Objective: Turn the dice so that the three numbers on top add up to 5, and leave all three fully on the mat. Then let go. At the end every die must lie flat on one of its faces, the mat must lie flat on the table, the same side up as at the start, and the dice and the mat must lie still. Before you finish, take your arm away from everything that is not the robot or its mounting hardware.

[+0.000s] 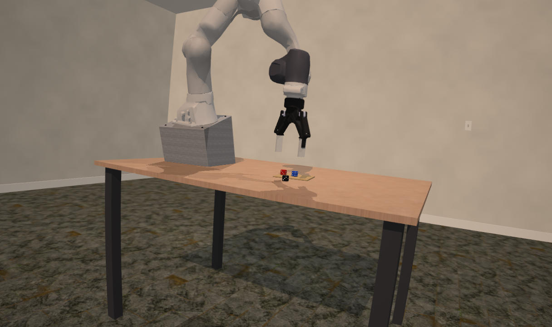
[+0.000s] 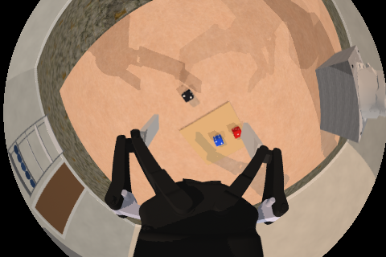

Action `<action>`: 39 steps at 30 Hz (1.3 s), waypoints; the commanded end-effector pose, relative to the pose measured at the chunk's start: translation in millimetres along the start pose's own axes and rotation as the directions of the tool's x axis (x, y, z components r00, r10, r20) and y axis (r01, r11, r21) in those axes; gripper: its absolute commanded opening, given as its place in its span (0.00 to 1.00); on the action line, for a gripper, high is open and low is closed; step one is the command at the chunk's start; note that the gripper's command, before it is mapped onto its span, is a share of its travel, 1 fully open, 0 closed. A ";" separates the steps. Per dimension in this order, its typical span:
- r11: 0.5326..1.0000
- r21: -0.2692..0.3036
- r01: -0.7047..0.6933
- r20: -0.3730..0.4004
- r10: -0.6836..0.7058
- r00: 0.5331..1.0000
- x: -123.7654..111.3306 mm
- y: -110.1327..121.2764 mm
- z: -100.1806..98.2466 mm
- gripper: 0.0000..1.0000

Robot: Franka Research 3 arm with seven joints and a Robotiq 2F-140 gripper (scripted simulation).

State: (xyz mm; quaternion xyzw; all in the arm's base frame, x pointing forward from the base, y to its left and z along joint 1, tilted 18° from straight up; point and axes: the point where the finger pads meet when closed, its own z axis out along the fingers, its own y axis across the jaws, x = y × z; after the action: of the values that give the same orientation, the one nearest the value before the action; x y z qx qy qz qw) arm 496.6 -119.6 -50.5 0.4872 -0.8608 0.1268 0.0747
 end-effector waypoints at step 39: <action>0.611 0.016 -0.792 0.029 0.791 0.611 28.4 -27.9 -7.0 1.00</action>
State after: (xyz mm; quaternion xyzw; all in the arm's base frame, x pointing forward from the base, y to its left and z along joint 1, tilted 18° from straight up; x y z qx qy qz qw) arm 506.1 -154.8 -32.9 0.1310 -0.9792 0.1551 0.0028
